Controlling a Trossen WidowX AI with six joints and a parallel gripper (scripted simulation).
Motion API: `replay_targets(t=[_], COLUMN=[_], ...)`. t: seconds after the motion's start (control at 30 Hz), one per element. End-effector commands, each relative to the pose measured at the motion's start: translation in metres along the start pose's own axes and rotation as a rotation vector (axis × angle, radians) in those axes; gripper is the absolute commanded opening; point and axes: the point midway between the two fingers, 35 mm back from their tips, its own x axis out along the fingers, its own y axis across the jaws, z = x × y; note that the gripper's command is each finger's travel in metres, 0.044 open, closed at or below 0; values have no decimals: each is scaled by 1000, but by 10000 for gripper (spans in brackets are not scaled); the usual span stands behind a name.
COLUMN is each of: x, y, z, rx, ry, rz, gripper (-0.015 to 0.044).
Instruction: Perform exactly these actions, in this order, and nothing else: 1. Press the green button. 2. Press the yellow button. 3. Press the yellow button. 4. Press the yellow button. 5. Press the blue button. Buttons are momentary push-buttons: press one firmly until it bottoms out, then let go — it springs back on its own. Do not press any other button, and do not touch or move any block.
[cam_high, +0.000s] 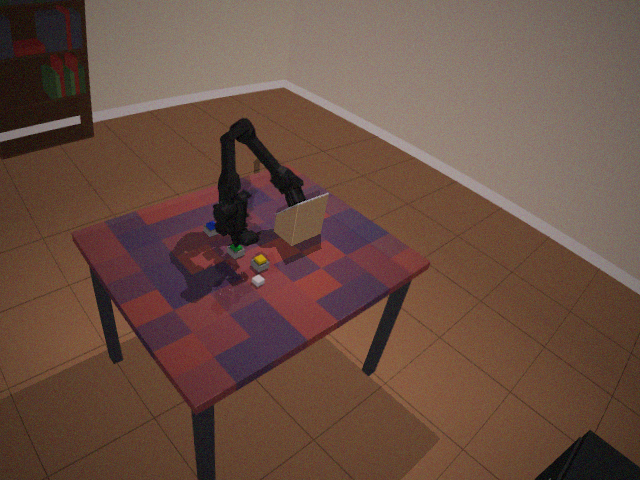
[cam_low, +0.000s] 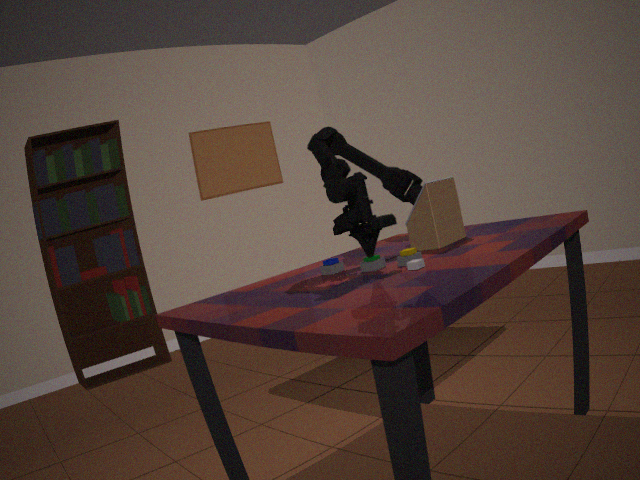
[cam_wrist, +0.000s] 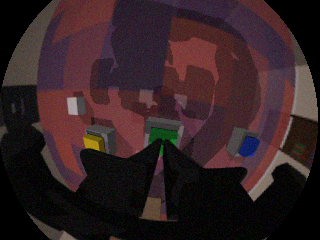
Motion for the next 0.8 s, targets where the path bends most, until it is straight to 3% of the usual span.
replay_targets(t=[0.0, 0.67, 0.77], x=[3, 3, -20], y=[-1, -1, 0], z=[-2, -2, -1], rx=[-10, -10, -8], ry=[8, 8, 6], rz=[-7, -7, -3], gripper=[20, 20, 20])
